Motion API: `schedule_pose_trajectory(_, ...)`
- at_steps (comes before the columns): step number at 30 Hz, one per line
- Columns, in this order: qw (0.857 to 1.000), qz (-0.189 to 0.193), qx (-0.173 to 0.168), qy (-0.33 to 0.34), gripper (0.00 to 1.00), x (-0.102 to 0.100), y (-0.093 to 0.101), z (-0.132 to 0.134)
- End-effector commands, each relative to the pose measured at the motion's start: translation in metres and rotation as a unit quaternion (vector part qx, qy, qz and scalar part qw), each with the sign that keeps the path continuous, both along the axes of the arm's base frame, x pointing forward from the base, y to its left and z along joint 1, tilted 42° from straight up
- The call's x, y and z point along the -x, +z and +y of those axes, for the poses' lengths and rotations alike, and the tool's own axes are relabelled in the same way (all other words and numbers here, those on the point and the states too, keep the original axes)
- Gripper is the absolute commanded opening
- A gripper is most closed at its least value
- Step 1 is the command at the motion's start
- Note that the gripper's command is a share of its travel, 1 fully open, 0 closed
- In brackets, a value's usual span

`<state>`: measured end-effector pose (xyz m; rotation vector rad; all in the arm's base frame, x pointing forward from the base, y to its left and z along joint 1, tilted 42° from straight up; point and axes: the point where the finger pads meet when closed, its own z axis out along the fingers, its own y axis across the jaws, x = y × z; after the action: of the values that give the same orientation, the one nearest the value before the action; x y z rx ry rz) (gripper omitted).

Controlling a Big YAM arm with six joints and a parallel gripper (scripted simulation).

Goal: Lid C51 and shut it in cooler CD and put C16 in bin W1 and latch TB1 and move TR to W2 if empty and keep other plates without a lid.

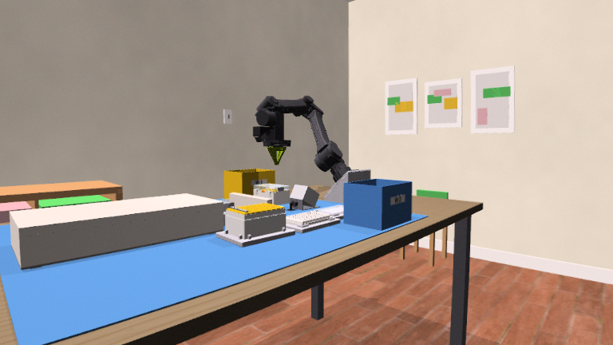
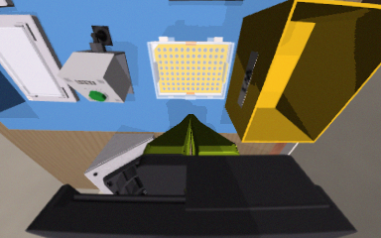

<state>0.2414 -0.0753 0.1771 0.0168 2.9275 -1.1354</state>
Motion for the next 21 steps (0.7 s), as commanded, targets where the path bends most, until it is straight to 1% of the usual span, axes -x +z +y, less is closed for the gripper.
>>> schedule_pose_trajectory(1,1.000,-0.016,-0.002,-0.002,0.00,-0.007,0.009,0.003)
schedule_pose_trajectory(7,1.000,-0.016,-0.002,-0.002,0.00,-0.007,0.009,0.003)
schedule_pose_trajectory(8,1.000,-0.005,-0.004,0.021,0.30,-0.018,0.011,0.009)
schedule_pose_trajectory(9,0.999,-0.002,-0.005,0.034,0.30,-0.025,0.011,0.012)
schedule_pose_trajectory(12,0.997,0.032,-0.005,0.071,0.30,-0.036,0.005,0.016)
schedule_pose_trajectory(14,0.995,0.054,-0.005,0.082,0.30,-0.041,0.001,0.012)
schedule_pose_trajectory(17,0.987,0.087,-0.004,0.133,0.30,-0.052,-0.005,0.024)
schedule_pose_trajectory(19,0.987,0.087,-0.004,0.133,0.30,-0.052,-0.005,0.024)
schedule_pose_trajectory(20,0.987,0.098,-0.005,0.130,0.30,-0.054,-0.007,0.017)
schedule_pose_trajectory(21,0.984,0.109,-0.003,0.143,0.30,-0.058,-0.008,0.018)
